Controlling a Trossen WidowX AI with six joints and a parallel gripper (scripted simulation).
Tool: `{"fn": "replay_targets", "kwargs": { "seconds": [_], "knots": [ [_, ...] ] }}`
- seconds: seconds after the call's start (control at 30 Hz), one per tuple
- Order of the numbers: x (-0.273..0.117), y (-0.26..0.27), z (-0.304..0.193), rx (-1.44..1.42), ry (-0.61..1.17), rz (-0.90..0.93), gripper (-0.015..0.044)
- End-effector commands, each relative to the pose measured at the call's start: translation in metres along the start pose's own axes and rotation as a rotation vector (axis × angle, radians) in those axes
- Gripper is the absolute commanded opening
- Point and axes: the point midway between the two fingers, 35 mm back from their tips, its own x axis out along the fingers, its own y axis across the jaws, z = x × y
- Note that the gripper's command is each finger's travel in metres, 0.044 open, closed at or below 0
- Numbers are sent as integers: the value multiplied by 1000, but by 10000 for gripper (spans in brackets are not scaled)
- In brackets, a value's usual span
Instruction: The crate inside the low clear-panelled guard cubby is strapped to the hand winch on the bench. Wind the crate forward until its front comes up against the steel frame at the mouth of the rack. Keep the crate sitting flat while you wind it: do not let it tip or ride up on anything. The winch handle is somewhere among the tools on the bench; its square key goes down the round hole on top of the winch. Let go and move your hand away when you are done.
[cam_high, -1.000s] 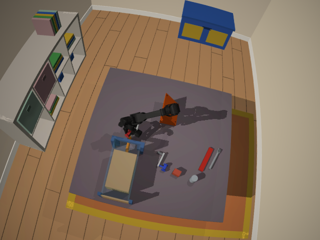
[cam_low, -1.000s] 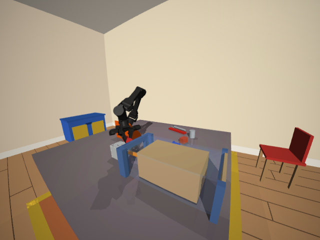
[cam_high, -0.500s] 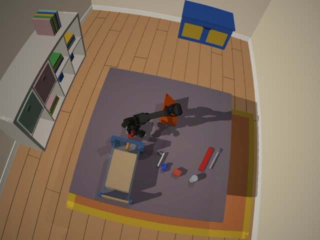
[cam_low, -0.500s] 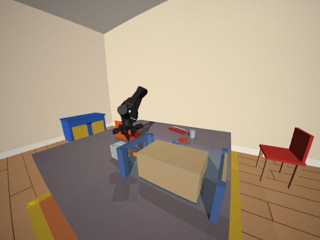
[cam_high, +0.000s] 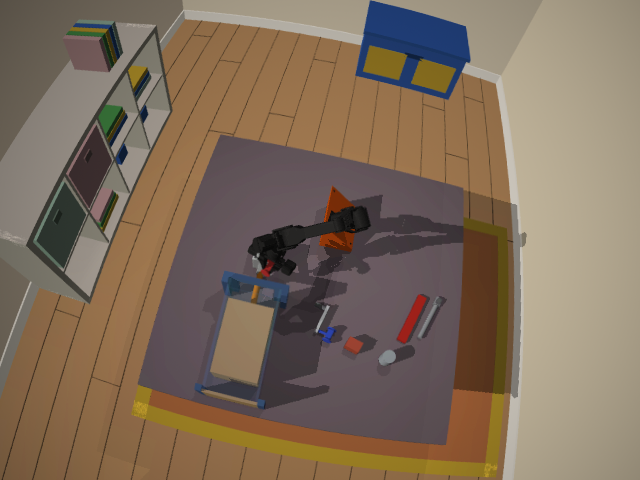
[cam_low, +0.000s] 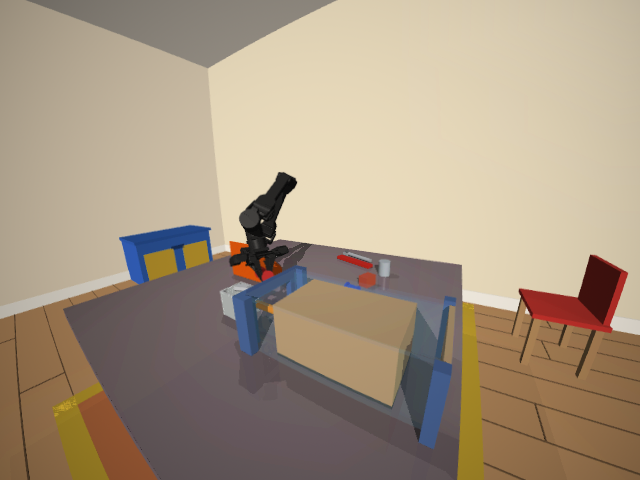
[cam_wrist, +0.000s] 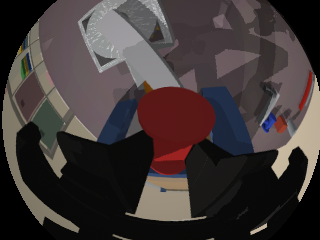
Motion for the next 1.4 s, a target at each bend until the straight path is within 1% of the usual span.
{"fn": "replay_targets", "kwargs": {
  "seconds": [0.0,1.37],
  "knots": [
    [-2,-10,10,21,-11,-22,0],
    [-24,-34,56,24,-14,-22,0]
  ]
}}
